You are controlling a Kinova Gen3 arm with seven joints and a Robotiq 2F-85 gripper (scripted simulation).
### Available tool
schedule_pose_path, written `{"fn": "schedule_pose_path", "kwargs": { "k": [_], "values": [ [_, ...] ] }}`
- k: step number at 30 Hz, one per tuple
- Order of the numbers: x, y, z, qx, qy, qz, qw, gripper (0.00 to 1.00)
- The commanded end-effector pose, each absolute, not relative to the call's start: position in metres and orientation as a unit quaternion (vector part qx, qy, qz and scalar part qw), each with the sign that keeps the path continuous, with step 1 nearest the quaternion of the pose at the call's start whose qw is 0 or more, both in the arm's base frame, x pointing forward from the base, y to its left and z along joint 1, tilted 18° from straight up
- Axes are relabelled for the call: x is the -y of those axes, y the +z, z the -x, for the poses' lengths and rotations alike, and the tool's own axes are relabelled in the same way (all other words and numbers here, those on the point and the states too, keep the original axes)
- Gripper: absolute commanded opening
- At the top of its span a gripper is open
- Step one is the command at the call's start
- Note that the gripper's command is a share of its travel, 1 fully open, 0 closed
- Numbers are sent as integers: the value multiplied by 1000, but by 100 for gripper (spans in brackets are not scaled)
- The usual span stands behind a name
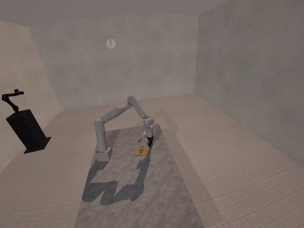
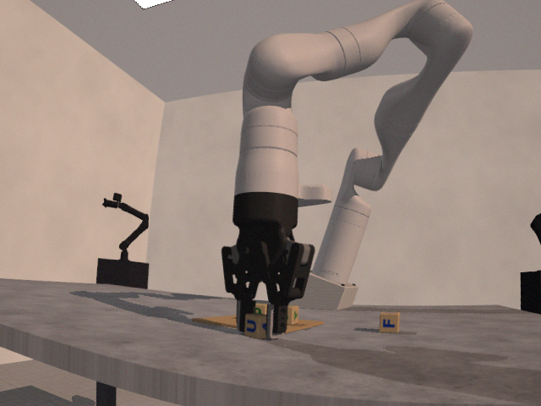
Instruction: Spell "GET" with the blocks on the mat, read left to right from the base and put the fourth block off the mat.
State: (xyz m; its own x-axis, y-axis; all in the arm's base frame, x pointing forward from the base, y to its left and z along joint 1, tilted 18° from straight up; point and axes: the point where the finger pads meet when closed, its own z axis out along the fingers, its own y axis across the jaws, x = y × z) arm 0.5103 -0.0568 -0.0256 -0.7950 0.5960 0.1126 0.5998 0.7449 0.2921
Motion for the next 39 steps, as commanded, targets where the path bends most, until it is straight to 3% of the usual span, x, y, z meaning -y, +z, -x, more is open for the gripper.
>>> {"fn": "schedule_pose_path", "kwargs": {
  "k": [1,7,8,24,25,39],
  "values": [
    [57,-25,-511,934,-158,320,5,50],
    [57,-25,-511,934,-158,320,5,50],
    [57,-25,-511,934,-158,320,5,41],
    [57,-25,-511,934,-158,320,5,41],
    [57,-25,-511,934,-158,320,5,21],
    [57,-25,-511,934,-158,320,5,21]
  ]
}}
